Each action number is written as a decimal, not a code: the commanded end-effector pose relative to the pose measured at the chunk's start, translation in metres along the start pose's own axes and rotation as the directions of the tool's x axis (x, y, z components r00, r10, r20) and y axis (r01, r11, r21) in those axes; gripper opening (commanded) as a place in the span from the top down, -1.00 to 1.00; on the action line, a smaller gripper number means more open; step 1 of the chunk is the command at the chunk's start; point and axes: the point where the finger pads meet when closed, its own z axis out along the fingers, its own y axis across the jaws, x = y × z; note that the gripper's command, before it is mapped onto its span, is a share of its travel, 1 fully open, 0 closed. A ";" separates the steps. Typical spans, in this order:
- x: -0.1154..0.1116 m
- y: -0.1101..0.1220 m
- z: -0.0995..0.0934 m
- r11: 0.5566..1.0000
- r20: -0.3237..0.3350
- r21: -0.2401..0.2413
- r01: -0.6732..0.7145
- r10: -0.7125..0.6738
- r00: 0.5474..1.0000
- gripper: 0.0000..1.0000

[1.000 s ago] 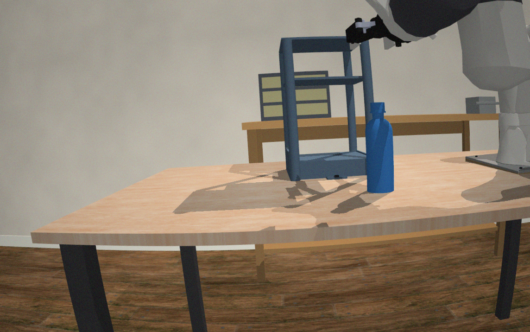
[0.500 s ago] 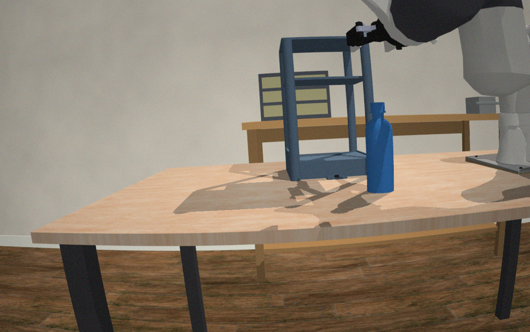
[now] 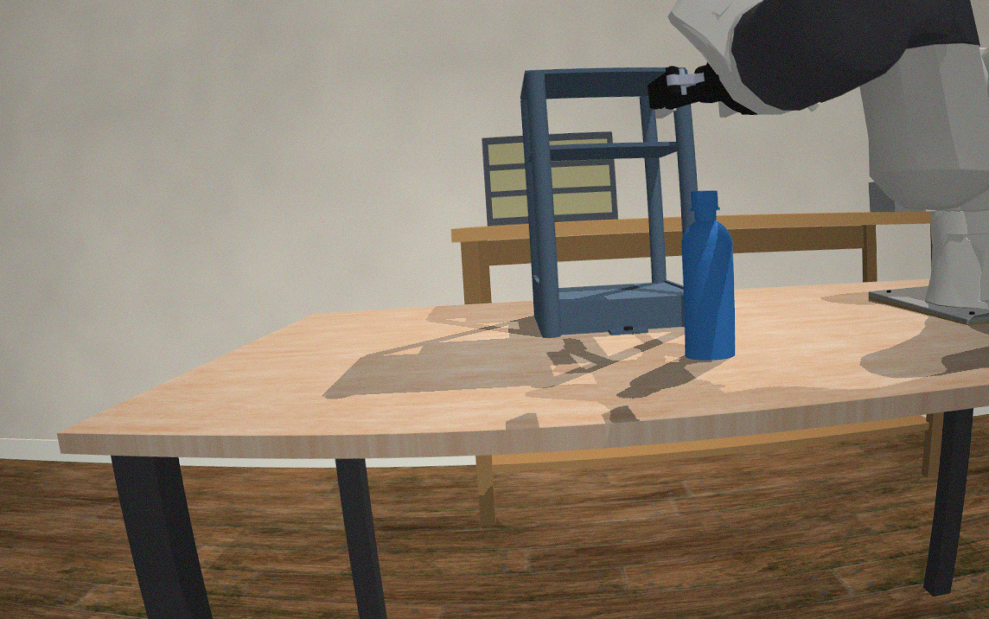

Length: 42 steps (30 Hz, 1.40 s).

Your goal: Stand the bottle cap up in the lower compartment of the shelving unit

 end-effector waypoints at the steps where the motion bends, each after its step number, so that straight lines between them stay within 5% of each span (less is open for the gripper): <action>1: -0.011 0.000 0.000 1.000 0.003 -0.003 -0.015 0.015 1.000 0.07; 42: -0.124 -0.003 -0.001 1.000 0.003 -0.003 -0.015 0.015 1.000 0.07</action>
